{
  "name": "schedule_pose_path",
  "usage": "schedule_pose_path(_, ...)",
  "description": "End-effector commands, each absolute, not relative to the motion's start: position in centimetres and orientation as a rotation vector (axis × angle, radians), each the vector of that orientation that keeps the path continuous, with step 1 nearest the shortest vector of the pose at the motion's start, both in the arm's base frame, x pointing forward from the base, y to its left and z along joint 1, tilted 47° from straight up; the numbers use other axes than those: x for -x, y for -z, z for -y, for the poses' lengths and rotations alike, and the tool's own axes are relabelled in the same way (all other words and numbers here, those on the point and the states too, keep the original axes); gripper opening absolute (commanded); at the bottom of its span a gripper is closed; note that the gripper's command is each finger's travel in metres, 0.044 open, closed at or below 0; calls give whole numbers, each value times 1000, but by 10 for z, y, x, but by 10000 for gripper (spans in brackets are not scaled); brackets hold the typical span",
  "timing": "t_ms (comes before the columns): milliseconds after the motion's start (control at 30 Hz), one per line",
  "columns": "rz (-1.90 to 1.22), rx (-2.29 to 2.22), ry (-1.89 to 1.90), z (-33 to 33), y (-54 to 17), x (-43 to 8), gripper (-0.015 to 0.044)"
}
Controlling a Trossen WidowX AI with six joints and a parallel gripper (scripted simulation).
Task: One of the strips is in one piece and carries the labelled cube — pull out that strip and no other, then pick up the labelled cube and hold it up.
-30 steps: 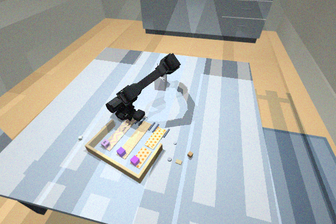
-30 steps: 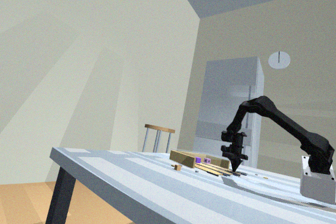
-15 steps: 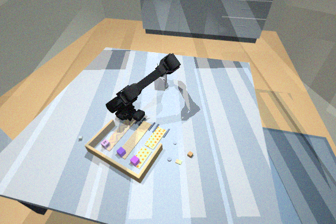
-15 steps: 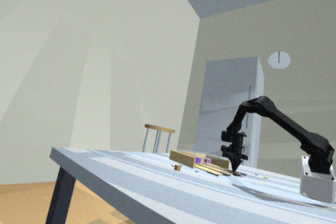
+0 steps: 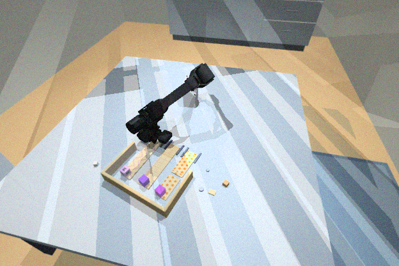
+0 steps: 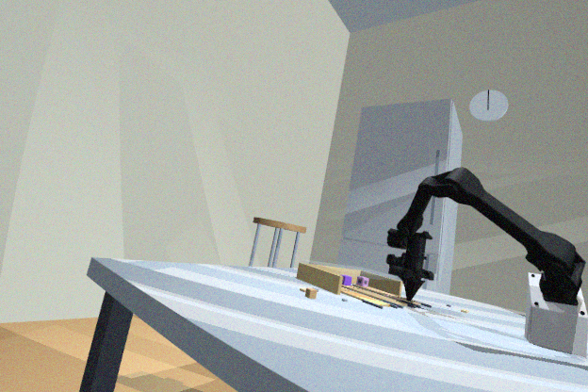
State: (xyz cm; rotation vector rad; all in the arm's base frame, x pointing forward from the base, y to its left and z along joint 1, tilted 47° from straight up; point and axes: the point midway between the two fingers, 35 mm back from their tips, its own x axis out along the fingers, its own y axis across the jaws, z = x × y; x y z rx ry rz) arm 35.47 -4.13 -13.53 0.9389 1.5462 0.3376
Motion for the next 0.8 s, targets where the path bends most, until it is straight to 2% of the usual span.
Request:
schedule_pose_path(0,-1553,-941,-342,37,136,-349,0)
schedule_pose_path(767,-1555,-942,-342,26,129,-316,0)
